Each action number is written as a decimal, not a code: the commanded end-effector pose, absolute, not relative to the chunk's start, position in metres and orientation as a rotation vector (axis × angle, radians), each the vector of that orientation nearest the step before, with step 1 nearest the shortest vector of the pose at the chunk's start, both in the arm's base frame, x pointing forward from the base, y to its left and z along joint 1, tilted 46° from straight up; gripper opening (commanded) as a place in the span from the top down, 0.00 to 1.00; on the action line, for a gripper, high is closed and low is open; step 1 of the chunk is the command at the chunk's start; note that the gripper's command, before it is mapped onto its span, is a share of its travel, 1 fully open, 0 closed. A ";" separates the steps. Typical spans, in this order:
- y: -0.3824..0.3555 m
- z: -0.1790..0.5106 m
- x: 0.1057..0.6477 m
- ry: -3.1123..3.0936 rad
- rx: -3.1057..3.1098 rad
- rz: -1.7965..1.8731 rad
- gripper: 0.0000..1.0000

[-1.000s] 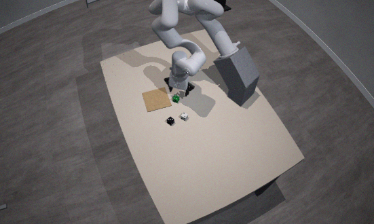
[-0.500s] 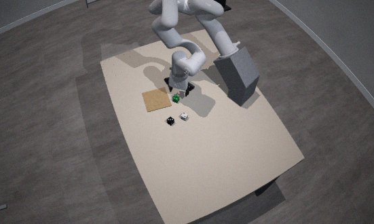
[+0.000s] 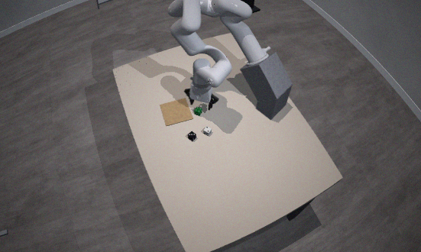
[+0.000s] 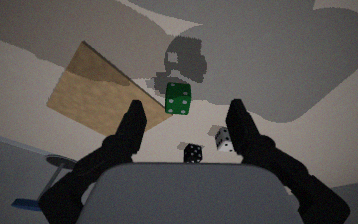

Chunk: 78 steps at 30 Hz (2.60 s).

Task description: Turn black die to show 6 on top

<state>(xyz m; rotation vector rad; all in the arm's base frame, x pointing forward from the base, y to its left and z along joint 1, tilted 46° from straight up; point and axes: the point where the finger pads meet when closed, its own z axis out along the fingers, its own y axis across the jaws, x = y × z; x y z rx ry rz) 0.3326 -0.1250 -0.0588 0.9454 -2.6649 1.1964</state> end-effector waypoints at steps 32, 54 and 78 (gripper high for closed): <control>-0.043 -0.115 0.432 -2.664 0.945 1.197 0.00; -0.043 -0.115 0.432 -2.664 0.945 1.197 0.00; -0.042 -0.126 0.394 -2.664 0.945 1.197 0.00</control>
